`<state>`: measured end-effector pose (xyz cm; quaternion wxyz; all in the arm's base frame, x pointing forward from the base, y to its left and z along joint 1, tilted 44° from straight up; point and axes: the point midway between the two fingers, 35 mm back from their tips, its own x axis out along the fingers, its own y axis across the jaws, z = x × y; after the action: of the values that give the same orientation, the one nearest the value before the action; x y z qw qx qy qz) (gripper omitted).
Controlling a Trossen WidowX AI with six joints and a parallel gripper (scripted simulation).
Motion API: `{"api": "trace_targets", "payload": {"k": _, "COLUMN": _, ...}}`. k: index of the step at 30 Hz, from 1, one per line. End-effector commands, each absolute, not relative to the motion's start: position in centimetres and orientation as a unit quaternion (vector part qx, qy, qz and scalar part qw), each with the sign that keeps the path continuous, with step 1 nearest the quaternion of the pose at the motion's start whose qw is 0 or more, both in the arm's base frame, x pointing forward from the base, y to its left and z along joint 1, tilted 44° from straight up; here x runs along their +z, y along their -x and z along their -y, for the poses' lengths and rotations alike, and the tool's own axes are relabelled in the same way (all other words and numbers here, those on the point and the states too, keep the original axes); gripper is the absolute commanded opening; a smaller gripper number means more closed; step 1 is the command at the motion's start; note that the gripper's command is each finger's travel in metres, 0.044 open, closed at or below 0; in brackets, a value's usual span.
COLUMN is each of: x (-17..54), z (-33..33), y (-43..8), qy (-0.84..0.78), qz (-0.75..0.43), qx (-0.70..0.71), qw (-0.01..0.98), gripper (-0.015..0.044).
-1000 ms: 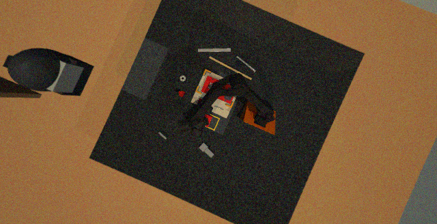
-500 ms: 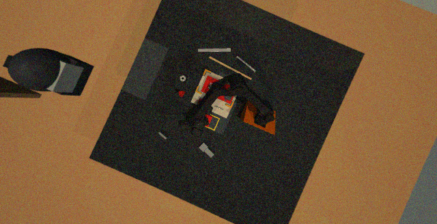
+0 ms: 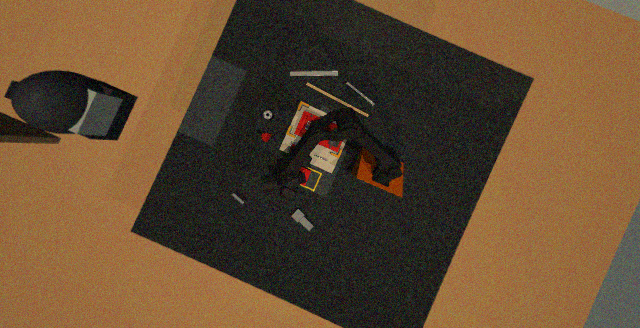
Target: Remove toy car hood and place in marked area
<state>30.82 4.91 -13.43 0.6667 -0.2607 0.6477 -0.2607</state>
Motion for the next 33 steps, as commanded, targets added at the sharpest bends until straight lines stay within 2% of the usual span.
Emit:
{"api": "trace_targets", "payload": {"k": 1, "x": -12.9, "z": -5.4, "y": -30.9, "qy": 0.26, "qz": -0.648, "qx": -0.261, "qw": 0.667, "gripper": 0.044}}
{"api": "trace_targets", "payload": {"k": 9, "x": -8.2, "z": -10.1, "y": -30.6, "qy": 0.262, "qz": -0.646, "qx": -0.261, "qw": 0.667, "gripper": 0.044}}
{"api": "trace_targets", "payload": {"k": 33, "x": -8.2, "z": -10.1, "y": -30.6, "qy": 0.262, "qz": -0.646, "qx": -0.261, "qw": 0.667, "gripper": 0.044}}
